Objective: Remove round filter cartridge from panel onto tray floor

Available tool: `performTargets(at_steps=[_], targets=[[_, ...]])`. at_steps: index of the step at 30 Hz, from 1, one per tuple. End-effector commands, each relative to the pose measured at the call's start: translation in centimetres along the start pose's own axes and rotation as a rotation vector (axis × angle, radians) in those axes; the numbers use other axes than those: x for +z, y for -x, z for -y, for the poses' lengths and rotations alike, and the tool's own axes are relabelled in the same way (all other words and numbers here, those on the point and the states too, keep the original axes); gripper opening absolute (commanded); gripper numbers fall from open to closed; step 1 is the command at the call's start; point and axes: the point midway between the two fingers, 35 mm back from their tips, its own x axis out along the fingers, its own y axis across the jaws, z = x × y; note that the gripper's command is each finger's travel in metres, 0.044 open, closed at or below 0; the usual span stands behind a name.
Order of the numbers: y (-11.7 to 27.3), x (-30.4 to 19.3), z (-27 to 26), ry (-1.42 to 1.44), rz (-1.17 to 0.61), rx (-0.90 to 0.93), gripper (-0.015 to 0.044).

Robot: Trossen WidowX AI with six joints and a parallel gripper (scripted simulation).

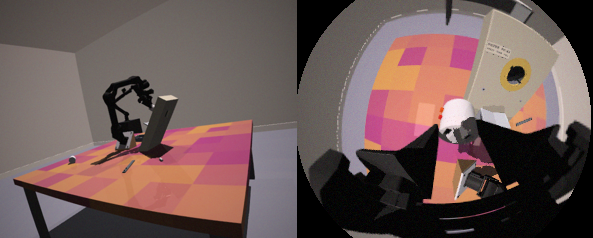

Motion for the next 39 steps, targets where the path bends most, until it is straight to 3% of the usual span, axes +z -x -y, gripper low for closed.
performTargets(at_steps=[1,19,25,39], targets=[[0.4,-0.8,-2.4,0.117,-0.008,0.064,0.0],[3.3,-5.6,-14.0,0.744,0.044,0.424,0.0],[3.3,-6.2,-14.7,0.777,0.049,0.443,0.0],[1.5,-14.8,-19.2,1.009,0.054,0.577,0.0]])
